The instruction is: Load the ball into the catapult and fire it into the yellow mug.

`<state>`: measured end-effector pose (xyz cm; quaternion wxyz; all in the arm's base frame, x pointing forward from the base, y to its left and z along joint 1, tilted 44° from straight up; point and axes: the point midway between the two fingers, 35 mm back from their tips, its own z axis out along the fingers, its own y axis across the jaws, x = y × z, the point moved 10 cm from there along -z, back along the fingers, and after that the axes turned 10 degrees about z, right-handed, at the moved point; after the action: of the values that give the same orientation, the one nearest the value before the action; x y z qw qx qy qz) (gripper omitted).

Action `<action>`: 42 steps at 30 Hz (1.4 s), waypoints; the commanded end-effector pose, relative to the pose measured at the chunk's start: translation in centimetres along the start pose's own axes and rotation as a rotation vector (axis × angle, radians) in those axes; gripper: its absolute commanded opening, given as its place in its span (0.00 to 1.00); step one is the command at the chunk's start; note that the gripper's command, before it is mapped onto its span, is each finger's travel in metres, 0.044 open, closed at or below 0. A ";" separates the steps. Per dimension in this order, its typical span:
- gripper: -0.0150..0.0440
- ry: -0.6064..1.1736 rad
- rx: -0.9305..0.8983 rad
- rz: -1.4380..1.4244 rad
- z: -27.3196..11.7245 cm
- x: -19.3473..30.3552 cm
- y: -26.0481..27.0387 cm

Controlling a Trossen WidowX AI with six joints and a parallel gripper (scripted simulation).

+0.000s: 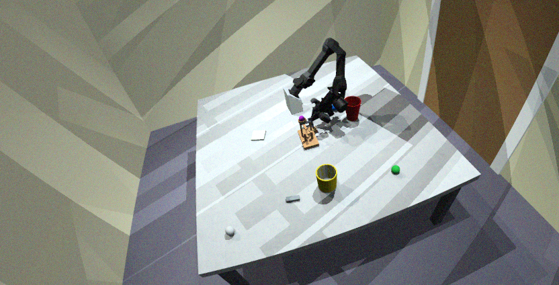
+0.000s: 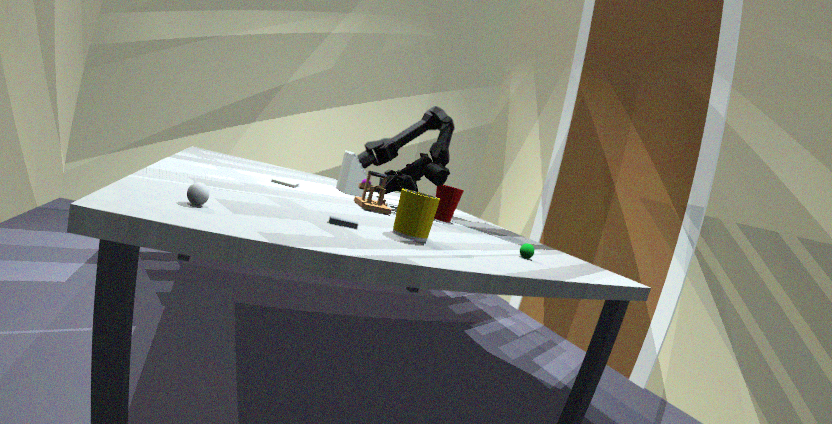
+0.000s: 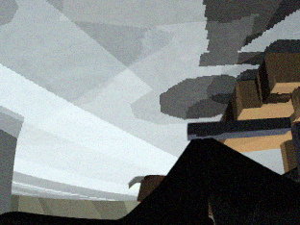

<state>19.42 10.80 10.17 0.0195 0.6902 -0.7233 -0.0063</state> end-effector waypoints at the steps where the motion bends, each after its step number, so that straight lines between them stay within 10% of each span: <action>1: 0.25 -0.001 -0.008 0.002 0.5 -0.3 0.3; 9: 0.25 -0.001 -0.009 0.002 1.9 -1.6 0.7; 20: 0.25 -0.002 0.005 -0.002 -11.2 2.7 -0.4; 36: 0.97 -0.182 0.046 0.284 -10.0 3.3 -6.7; 42: 1.00 -0.259 0.046 0.438 -10.2 4.0 -9.4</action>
<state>27.68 7.05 19.92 -0.0718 0.5415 -0.8352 -0.0639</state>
